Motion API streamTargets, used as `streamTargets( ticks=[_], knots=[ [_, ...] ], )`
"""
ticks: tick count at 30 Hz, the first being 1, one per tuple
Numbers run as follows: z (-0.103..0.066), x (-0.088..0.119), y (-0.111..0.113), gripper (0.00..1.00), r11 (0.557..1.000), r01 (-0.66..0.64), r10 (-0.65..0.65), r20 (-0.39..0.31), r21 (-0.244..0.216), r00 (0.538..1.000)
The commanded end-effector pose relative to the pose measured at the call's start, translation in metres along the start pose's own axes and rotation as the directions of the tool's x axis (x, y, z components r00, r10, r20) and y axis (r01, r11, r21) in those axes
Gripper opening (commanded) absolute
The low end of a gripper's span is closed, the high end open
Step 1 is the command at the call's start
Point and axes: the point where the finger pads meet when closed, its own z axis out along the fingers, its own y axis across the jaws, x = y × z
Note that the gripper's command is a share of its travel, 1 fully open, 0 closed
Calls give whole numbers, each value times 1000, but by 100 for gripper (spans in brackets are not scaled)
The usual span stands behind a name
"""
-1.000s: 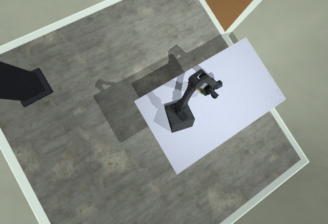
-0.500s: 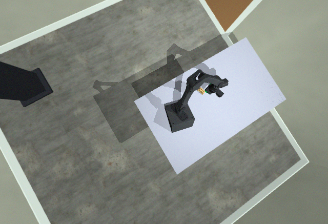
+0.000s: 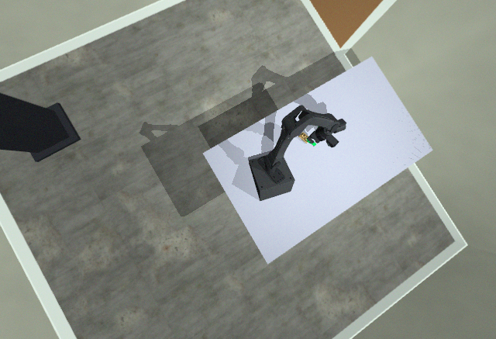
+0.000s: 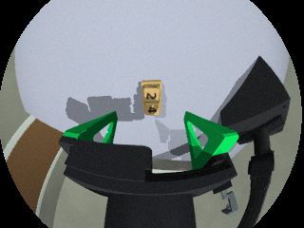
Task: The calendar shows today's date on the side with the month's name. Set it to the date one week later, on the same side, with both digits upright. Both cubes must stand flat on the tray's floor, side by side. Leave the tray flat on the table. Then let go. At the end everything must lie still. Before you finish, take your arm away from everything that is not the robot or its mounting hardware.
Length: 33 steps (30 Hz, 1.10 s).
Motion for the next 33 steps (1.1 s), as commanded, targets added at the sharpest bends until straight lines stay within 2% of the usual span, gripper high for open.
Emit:
streamTargets(
  ticks=[1, 15, 17, 21, 27, 31, 33],
  knots=[
    [-10, 0, -2, 100, 1000, -8, 8, 4, -10, 1000],
    [-11, 0, 0, 100, 1000, -4, 4, 6, -14, 1000],
    [-17, 0, 5, 100, 1000, 6, -6, 14, -29, 1000],
    [-27, 0, 5, 100, 1000, 6, -6, 14, -29, 1000],
    [-55, 0, 4, 100, 1000, 6, -6, 15, -29, 1000],
    [-61, -2, 2, 100, 1000, -3, 3, 7, -15, 1000],
    [-72, -1, 2, 100, 1000, 0, 0, 11, -19, 1000]
  ],
)
